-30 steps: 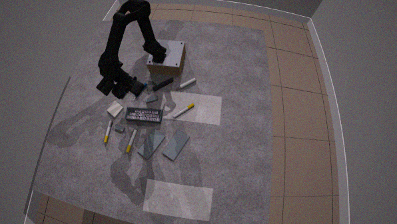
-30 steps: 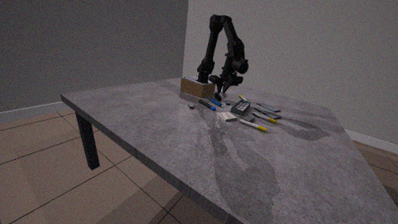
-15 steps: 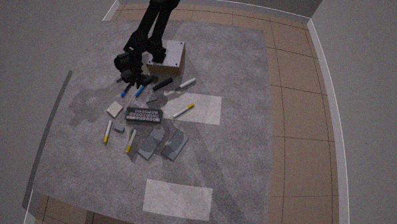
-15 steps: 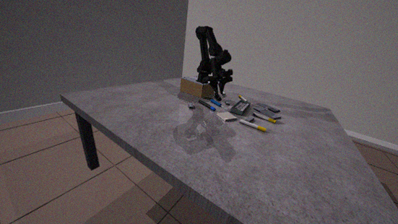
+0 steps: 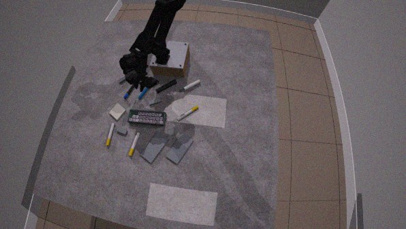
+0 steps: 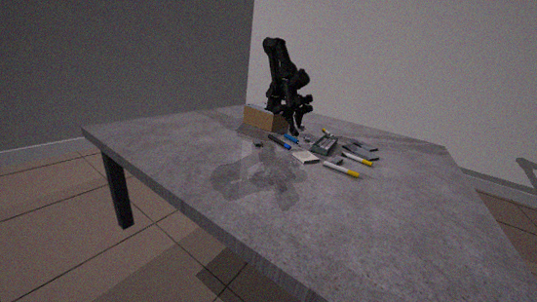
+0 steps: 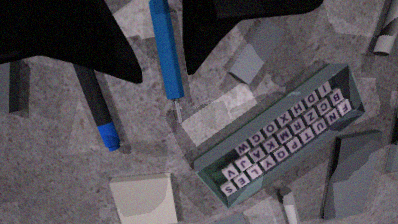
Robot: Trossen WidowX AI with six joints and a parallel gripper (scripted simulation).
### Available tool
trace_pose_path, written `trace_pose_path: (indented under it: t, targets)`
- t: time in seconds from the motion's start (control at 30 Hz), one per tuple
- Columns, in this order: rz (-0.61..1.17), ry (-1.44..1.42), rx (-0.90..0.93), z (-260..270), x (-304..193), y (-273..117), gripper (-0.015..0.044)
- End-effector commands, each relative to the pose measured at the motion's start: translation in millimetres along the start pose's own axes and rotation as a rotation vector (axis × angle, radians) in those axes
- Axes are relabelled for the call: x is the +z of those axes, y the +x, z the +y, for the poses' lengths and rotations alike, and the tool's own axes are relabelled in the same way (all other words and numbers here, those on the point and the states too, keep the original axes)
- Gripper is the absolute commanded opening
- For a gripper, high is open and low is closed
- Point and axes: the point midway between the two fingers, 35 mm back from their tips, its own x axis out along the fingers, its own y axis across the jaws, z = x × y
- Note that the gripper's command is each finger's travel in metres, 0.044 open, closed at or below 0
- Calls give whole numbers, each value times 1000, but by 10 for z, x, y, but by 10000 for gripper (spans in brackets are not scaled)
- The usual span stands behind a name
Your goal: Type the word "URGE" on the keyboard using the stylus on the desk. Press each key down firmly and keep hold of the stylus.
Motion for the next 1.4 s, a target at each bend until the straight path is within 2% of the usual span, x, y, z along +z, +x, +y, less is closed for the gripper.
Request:
trace_pose_path:
  t: [0.0, 1.37]
  targets:
    - [3, 3, 5, 8, -28, 30, 150]
    - [3, 3, 5, -1, -192, 300, 150]
